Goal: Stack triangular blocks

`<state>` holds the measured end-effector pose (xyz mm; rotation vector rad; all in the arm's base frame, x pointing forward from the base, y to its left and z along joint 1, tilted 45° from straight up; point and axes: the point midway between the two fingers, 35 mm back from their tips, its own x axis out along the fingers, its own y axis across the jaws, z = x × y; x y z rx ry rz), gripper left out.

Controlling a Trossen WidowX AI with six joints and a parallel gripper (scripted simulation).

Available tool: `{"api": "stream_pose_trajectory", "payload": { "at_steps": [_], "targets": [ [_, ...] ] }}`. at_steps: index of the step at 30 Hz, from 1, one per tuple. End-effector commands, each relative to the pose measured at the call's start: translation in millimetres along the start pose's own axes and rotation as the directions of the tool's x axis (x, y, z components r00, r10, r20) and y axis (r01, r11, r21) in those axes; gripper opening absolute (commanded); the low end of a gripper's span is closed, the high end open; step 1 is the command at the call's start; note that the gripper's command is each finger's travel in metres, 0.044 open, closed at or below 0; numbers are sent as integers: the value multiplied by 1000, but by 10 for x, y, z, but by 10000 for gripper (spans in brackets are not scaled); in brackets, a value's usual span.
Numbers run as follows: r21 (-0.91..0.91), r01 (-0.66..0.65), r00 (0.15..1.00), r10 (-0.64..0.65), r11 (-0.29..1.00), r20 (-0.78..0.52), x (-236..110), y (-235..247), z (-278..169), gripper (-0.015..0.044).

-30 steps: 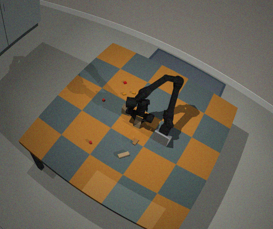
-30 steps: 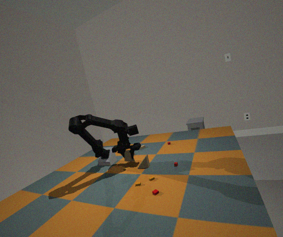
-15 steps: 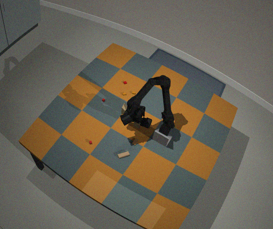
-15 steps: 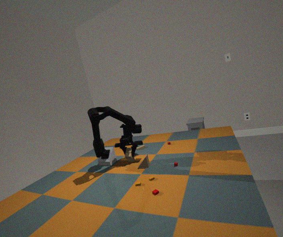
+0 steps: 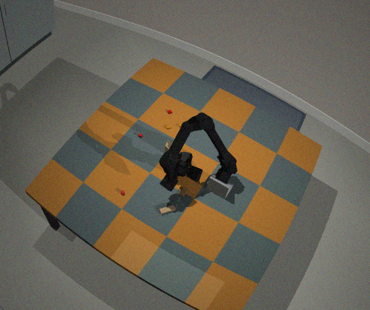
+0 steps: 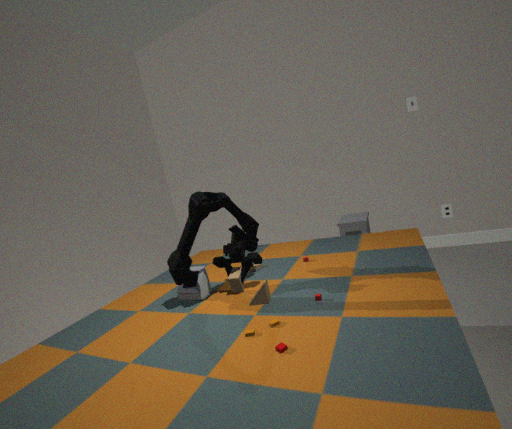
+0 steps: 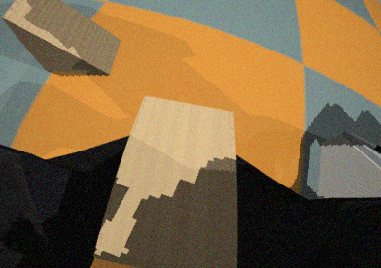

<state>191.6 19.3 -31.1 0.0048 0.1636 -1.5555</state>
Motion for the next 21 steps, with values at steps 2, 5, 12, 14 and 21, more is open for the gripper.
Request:
{"api": "stream_pose_trajectory", "payload": {
  "at_steps": [2,5,12,14,21],
  "targets": [
    [2,5,1000,-5,1000,-14,7,-1,23,105],
    [2,5,1000,-5,1000,-14,7,-1,23,184],
    [2,5,1000,-5,1000,-14,7,-1,23,368],
    [2,5,1000,-5,1000,-14,7,-1,23,420],
    [2,5,1000,-5,1000,-14,7,-1,23,440]
  ]
}}
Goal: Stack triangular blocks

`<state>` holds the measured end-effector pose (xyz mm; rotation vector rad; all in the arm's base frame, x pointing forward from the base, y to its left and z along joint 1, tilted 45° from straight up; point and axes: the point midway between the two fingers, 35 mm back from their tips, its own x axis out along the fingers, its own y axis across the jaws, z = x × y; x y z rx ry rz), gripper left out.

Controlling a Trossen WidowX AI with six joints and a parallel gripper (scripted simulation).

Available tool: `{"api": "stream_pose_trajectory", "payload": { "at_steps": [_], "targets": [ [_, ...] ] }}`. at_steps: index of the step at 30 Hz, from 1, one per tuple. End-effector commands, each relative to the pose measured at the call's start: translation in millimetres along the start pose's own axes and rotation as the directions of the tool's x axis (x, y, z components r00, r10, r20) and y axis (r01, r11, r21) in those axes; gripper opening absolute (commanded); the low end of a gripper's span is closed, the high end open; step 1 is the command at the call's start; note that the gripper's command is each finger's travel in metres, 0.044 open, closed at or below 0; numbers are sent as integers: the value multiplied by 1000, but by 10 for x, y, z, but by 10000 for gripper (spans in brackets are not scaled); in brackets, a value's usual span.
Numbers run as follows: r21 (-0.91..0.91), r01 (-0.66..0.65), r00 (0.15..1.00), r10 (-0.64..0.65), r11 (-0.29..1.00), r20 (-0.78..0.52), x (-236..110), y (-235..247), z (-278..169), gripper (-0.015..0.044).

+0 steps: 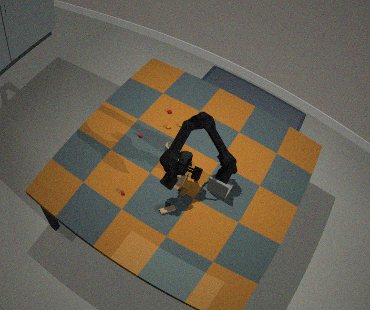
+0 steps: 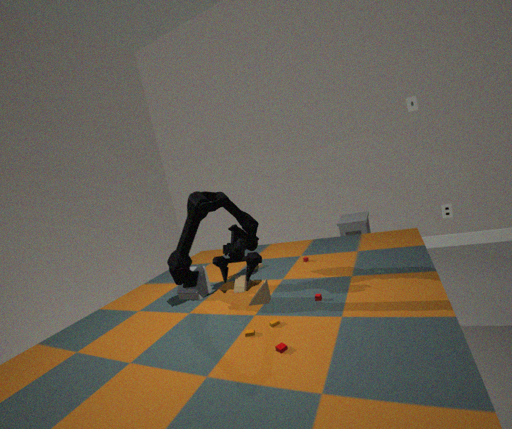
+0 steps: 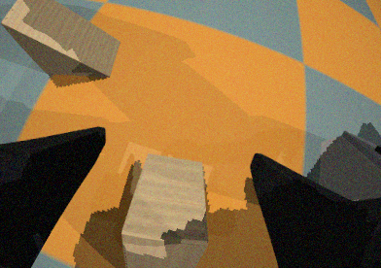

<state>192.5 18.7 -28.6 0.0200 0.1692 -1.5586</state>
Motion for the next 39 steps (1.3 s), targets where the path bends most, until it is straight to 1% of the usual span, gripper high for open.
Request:
{"api": "stream_pose_trajectory", "payload": {
  "at_steps": [1,4,10,13,16,18,20,22,24,26,28,31,35,37,39],
  "targets": [
    [-5,3,1000,-3,1000,-1,4,-6,-3,440],
    [-12,-26,999,25,1000,-28,-118,14,91,440],
    [-54,-183,971,172,982,-167,-658,-34,567,440],
    [-66,-227,957,209,972,-203,-771,-79,688,440],
    [-47,-214,959,201,976,-199,-735,-54,657,440],
    [-72,-141,957,117,987,-266,-620,-74,659,440],
    [-114,-45,927,-1,992,-375,-466,-109,653,440],
    [-156,27,869,-100,987,-485,-340,-143,640,440],
    [-191,74,787,-175,979,-592,-241,-169,623,440],
    [-215,96,686,-221,972,-693,-163,-181,609,440],
    [-221,99,574,-237,970,-784,-100,-177,602,440],
    [-190,75,399,-204,979,-894,-22,-139,616,440],
    [-64,18,184,-66,998,-981,86,-37,694,440],
    [-4,-2,126,-3,1000,-992,127,2,736,440],
    [4,-5,120,5,1000,-993,132,8,742,440]
  ]
}}
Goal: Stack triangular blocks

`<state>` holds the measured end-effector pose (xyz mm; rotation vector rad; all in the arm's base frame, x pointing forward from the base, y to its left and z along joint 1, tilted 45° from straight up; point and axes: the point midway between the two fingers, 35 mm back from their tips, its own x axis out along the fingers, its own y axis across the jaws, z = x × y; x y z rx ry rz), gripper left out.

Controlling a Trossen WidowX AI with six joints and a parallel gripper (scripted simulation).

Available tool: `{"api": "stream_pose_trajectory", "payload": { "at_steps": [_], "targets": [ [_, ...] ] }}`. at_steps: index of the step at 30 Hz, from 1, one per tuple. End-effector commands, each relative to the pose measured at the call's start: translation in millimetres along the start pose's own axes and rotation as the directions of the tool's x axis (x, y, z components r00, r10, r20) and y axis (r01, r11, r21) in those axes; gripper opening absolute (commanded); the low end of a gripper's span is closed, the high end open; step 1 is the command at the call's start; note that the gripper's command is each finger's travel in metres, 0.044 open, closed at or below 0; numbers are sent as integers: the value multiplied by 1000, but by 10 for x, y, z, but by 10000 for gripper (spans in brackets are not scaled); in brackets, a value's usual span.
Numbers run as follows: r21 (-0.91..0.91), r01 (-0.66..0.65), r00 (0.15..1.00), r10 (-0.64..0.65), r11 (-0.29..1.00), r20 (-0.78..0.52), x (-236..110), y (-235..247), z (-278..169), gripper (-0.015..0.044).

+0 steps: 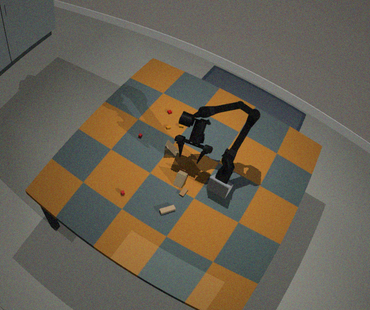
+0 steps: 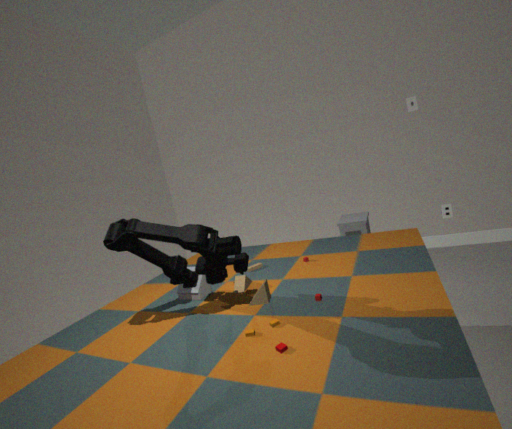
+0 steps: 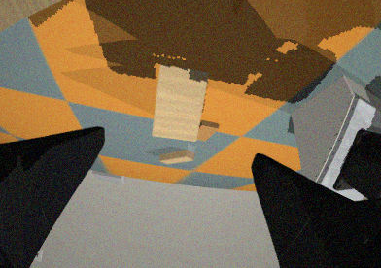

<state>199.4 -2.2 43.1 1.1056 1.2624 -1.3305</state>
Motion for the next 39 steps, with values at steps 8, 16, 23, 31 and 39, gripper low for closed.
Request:
{"api": "stream_pose_trajectory", "payload": {
  "at_steps": [8,16,23,31,39],
  "targets": [
    [-21,-42,998,41,999,-54,329,75,-3,440],
    [-21,-41,998,40,999,-54,982,35,-33,440],
    [-21,-41,998,40,999,-54,1001,46,-42,440],
    [-20,-42,998,41,999,-50,993,50,-34,361],
    [-20,-42,998,41,999,-50,993,50,-34,190]
  ]
}}
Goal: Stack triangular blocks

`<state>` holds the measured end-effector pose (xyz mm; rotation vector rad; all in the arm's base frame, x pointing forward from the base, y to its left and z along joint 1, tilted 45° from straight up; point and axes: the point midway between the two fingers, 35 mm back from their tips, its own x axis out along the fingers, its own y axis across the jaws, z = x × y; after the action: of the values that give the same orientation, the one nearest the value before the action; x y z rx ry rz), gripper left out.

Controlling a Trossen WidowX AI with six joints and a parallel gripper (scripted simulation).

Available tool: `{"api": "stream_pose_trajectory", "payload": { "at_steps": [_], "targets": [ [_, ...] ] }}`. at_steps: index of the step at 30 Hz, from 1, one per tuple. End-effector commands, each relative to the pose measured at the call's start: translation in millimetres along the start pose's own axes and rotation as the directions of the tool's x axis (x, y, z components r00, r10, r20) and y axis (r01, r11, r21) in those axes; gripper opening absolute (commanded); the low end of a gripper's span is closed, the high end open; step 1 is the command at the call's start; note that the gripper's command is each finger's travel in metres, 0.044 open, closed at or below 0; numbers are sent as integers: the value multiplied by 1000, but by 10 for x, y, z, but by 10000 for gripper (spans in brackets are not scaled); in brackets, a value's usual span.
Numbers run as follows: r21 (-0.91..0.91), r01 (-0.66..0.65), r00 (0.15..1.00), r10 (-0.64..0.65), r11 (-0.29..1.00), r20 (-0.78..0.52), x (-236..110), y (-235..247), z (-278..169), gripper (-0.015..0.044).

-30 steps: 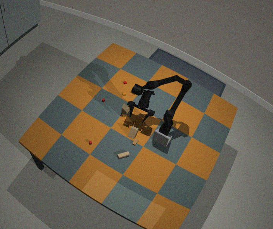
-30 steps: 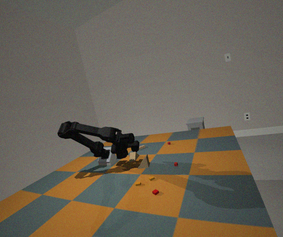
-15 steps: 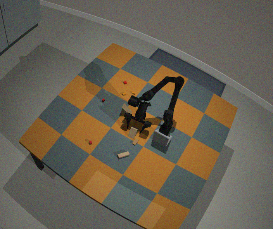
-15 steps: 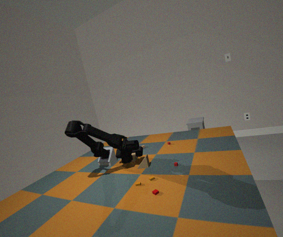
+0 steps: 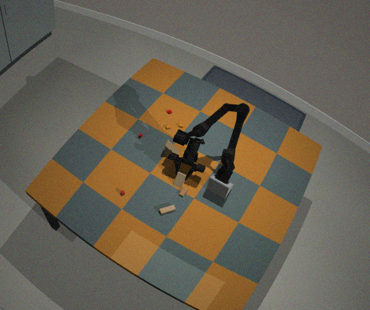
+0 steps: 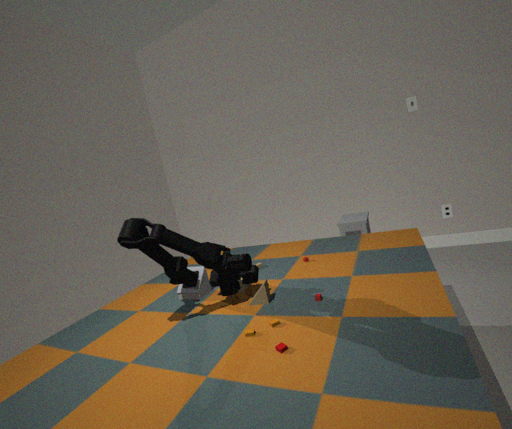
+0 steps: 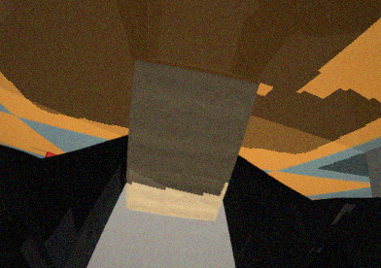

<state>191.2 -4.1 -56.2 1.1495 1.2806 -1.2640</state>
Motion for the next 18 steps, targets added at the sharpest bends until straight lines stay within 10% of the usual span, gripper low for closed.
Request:
{"api": "stream_pose_trajectory", "payload": {
  "at_steps": [1,11,18],
  "targets": [
    [0,-1,1000,1,1000,0,-1,2,0,184],
    [0,-1,1000,1,1000,0,-42,17,-41,0],
    [0,-3,1000,3,1000,-2,-262,66,-265,0]
  ]
}}
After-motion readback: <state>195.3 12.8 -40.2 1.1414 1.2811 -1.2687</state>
